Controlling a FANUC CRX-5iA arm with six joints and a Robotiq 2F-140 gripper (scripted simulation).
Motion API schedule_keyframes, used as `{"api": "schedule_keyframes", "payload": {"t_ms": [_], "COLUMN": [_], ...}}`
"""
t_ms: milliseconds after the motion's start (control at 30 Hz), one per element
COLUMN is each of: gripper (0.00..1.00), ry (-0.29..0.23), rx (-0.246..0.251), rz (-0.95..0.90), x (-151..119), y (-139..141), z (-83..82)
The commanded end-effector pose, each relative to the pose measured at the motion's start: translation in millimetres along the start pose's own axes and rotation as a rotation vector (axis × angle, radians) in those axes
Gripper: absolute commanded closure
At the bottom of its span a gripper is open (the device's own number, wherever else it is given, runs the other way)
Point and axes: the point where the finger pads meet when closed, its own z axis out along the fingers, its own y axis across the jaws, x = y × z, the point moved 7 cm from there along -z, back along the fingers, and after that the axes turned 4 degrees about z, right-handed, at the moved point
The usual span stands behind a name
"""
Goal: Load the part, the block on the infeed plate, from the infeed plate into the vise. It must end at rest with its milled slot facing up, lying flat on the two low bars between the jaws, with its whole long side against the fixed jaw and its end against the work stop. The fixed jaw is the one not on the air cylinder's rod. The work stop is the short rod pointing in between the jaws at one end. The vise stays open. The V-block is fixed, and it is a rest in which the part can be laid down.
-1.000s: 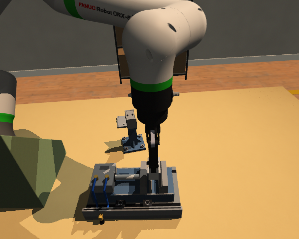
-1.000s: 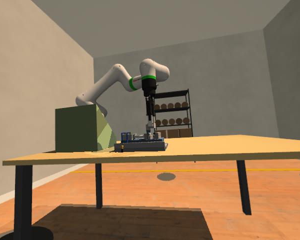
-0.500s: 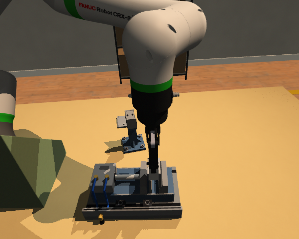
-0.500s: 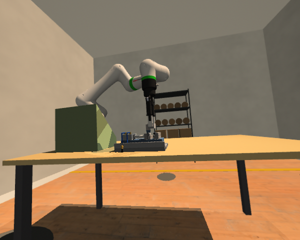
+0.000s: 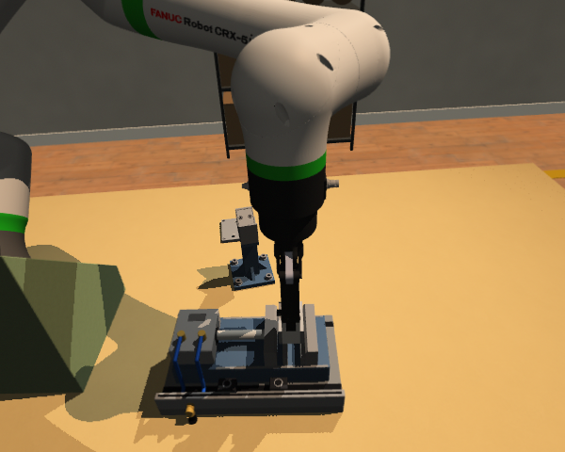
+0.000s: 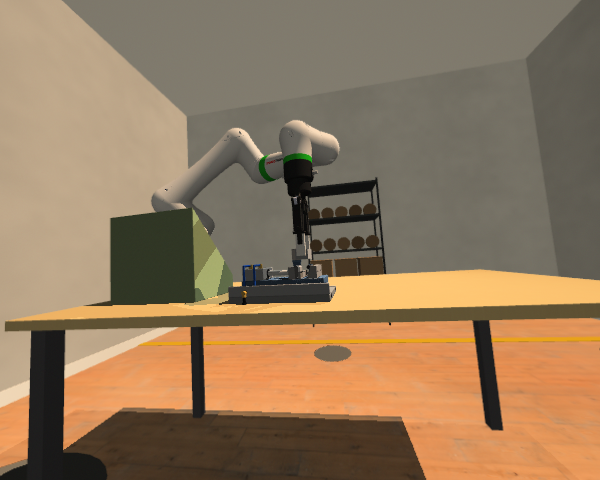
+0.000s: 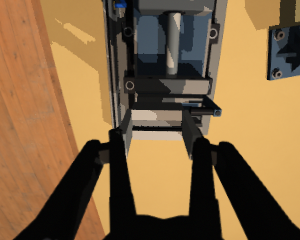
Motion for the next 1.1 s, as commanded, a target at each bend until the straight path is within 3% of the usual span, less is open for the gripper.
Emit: {"api": "schedule_keyframes", "payload": {"t_ms": [0,1067], "gripper": [1.0,1.0], "ry": [0.0,0.0], "rx": [0.0,0.0], "rz": [0.0,0.0], "x": [0,0], "y": [0,0], "z": [2.1,14.9]}}
